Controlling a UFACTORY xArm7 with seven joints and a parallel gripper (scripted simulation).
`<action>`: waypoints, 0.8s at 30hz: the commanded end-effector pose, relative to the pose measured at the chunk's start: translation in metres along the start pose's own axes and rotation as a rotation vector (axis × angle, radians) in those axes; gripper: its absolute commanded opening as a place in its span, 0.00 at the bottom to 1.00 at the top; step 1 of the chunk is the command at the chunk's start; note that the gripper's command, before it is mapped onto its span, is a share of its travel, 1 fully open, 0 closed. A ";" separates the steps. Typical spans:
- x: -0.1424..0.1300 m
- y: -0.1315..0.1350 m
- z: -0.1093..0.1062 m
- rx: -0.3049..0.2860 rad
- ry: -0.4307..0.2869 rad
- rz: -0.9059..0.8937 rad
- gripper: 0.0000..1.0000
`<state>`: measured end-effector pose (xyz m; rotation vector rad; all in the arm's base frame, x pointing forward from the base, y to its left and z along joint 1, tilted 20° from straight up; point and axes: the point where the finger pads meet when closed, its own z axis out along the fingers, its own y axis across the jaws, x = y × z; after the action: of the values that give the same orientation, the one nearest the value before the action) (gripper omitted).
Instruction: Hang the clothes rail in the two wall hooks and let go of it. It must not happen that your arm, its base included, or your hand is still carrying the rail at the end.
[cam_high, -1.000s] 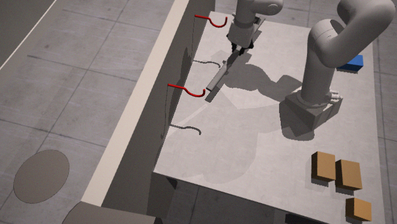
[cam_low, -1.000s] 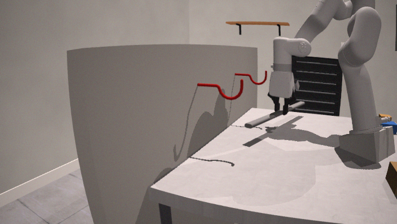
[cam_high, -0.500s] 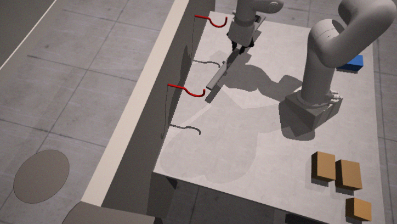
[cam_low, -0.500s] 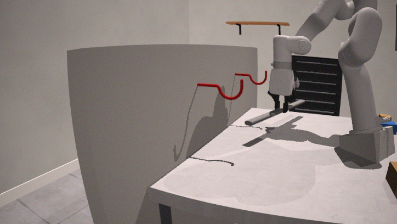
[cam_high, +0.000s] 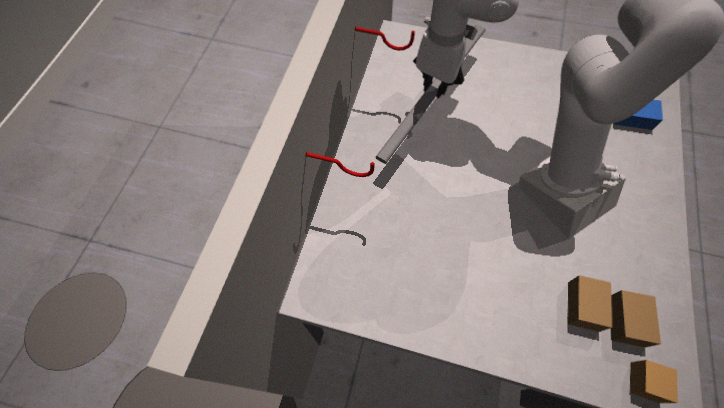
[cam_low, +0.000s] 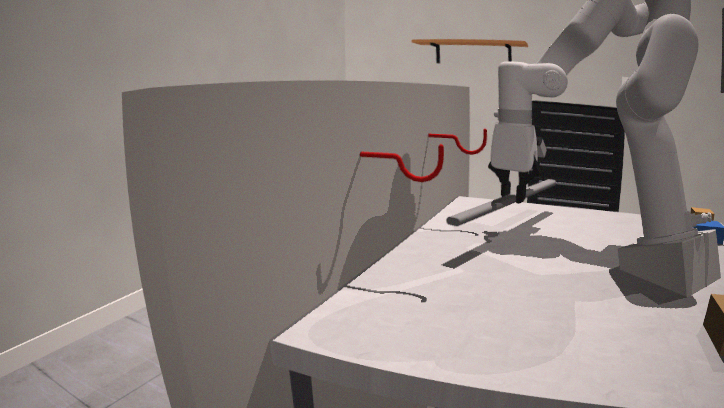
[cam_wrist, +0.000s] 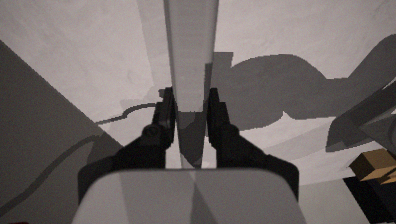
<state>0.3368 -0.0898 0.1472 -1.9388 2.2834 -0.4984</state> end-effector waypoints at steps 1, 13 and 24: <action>0.000 -0.001 -0.001 0.003 0.000 0.000 0.00; 0.000 -0.001 -0.016 0.003 0.000 0.000 0.00; 0.000 -0.001 -0.034 0.003 0.000 0.000 0.00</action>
<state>0.3294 -0.0850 0.1726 -1.9385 2.2831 -0.4988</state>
